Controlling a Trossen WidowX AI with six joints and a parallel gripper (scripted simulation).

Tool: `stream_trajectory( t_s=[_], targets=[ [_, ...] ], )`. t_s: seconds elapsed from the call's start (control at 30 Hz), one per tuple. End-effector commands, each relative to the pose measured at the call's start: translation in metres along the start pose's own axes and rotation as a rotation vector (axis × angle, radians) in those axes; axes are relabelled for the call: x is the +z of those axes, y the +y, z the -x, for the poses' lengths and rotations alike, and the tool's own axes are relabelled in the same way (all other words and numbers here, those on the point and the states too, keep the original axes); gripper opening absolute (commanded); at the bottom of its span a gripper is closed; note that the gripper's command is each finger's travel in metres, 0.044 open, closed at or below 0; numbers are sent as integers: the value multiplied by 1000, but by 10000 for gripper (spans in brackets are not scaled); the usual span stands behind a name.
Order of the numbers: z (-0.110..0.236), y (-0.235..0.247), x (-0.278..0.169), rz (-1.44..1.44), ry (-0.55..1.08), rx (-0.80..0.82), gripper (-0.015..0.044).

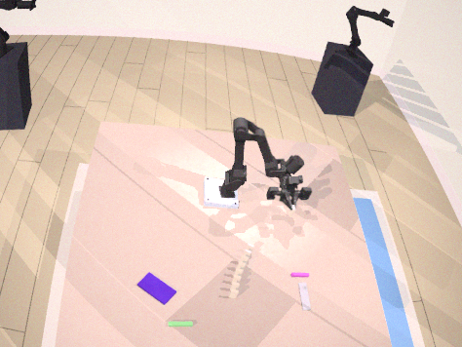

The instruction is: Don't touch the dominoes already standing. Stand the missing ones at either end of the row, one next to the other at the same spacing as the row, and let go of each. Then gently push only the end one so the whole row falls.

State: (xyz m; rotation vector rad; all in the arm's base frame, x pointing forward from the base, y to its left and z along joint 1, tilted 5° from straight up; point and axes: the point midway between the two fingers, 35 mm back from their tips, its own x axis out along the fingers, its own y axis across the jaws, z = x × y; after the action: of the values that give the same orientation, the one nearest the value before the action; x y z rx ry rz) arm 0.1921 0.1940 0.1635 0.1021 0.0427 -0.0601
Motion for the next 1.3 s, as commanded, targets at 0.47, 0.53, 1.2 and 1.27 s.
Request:
stream_trajectory(
  t_s=[0.47,0.53,1.2,1.27],
  targets=[
    [-8,8,-36,24,2,-2,27],
    [-9,9,-41,26,3,-2,27],
    [-16,5,-82,50,5,-3,27],
    [-16,4,-86,53,5,-3,27]
  ],
)
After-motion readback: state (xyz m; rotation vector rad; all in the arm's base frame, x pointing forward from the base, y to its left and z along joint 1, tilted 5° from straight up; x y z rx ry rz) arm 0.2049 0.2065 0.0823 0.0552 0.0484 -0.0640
